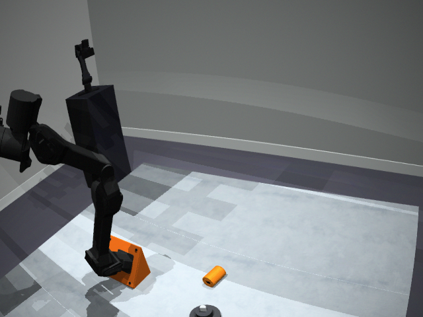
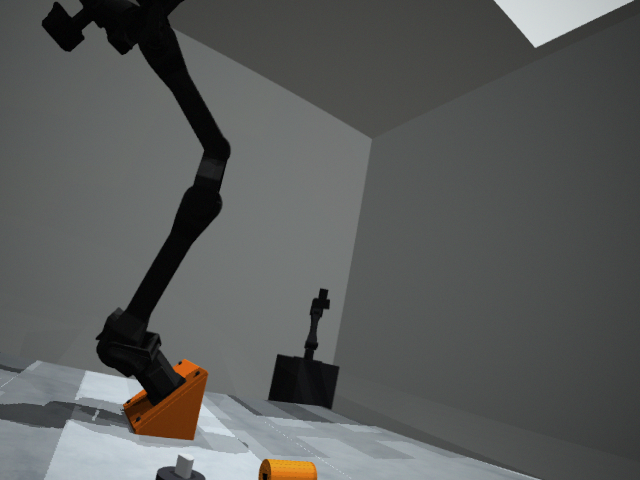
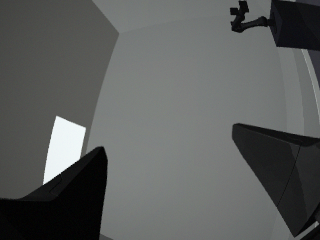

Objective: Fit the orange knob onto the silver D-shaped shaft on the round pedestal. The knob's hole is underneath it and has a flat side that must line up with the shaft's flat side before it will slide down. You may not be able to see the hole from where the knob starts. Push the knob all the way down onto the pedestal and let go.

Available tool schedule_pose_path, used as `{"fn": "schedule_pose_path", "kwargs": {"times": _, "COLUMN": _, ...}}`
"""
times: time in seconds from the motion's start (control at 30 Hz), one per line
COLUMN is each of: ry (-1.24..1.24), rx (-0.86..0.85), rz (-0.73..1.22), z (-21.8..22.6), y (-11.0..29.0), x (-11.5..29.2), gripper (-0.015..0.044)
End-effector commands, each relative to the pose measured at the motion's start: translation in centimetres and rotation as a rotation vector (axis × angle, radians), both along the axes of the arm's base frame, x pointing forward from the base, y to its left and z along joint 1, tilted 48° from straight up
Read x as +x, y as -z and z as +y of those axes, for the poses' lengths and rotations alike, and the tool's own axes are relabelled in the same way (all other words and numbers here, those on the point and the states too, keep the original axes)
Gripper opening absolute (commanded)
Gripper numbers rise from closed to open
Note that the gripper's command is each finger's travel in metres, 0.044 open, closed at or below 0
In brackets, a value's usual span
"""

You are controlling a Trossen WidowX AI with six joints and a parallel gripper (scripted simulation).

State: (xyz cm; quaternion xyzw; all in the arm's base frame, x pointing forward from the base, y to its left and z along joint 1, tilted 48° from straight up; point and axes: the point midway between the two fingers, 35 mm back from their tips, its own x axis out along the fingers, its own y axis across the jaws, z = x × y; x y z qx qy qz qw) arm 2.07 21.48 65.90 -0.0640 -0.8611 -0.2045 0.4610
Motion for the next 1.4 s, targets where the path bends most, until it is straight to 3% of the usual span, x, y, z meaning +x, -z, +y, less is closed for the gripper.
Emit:
{"fn": "schedule_pose_path", "kwargs": {"times": 0.0, "ry": -0.011, "rx": 0.003, "rz": 0.002, "z": -0.1, "y": 0.0, "x": -0.2, "gripper": 0.0426}}
{"fn": "schedule_pose_path", "kwargs": {"times": 0.3, "ry": -0.196, "rx": 0.341, "rz": -0.023, "z": -11.4, "y": -0.9, "x": -7.3, "gripper": 0.044}}
{"fn": "schedule_pose_path", "kwargs": {"times": 0.37, "ry": -0.29, "rx": 0.381, "rz": 0.012, "z": -13.4, "y": -0.8, "x": -7.7, "gripper": 0.044}}
{"fn": "schedule_pose_path", "kwargs": {"times": 0.63, "ry": -0.409, "rx": 0.818, "rz": 0.134, "z": -28.3, "y": 1.3, "x": -7.3, "gripper": 0.044}}
{"fn": "schedule_pose_path", "kwargs": {"times": 0.83, "ry": -0.466, "rx": 1.124, "rz": 0.337, "z": -37.4, "y": 4.7, "x": -2.6, "gripper": 0.044}}
{"fn": "schedule_pose_path", "kwargs": {"times": 1.03, "ry": -0.501, "rx": 1.389, "rz": 0.642, "z": -43.6, "y": 9.8, "x": 5.1, "gripper": 0.044}}
{"fn": "schedule_pose_path", "kwargs": {"times": 1.2, "ry": -0.507, "rx": 1.551, "rz": 0.962, "z": -45.9, "y": 14.8, "x": 12.6, "gripper": 0.044}}
{"fn": "schedule_pose_path", "kwargs": {"times": 1.37, "ry": -0.483, "rx": 1.63, "rz": 1.347, "z": -45.2, "y": 20.2, "x": 20.3, "gripper": 0.044}}
